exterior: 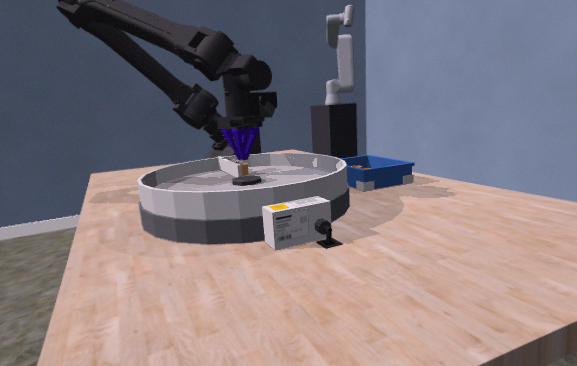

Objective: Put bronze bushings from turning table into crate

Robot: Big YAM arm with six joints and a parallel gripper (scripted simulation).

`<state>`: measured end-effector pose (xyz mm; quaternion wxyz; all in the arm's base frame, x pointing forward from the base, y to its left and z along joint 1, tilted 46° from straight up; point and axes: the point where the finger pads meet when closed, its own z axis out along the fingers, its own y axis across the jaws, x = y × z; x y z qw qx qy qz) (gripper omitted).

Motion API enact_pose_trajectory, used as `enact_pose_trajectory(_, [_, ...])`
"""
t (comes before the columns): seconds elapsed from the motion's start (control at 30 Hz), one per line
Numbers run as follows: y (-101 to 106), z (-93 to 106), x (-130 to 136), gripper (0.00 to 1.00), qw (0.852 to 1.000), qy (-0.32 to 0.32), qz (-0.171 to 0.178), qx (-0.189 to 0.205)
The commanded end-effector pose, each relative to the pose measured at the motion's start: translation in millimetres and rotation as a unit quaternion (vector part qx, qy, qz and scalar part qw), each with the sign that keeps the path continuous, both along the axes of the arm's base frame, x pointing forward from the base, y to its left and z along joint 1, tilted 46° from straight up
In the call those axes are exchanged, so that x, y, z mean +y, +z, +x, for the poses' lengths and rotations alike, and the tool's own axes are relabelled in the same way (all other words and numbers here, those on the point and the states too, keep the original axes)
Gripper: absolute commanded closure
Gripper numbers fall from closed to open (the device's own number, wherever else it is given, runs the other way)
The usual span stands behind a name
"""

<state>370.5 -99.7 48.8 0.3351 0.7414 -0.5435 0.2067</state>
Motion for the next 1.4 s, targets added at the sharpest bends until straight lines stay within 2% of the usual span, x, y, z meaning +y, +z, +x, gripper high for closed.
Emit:
enact_pose_trajectory(0.0, [11, 19.1, 18, 0.87, 1.000, 0.013, 0.003, -0.020])
enact_pose_trajectory(1.2, [10, 17.3, 18, 0.87, 1.000, 0.013, 0.003, -0.018])
enact_pose_trajectory(1.3, [1, 16.0, 16, 0.87, 1.000, 0.013, 0.003, -0.019])
enact_pose_trajectory(1.37, [-7, 6.1, 13, 0.87, 1.000, 0.020, 0.002, 0.000])
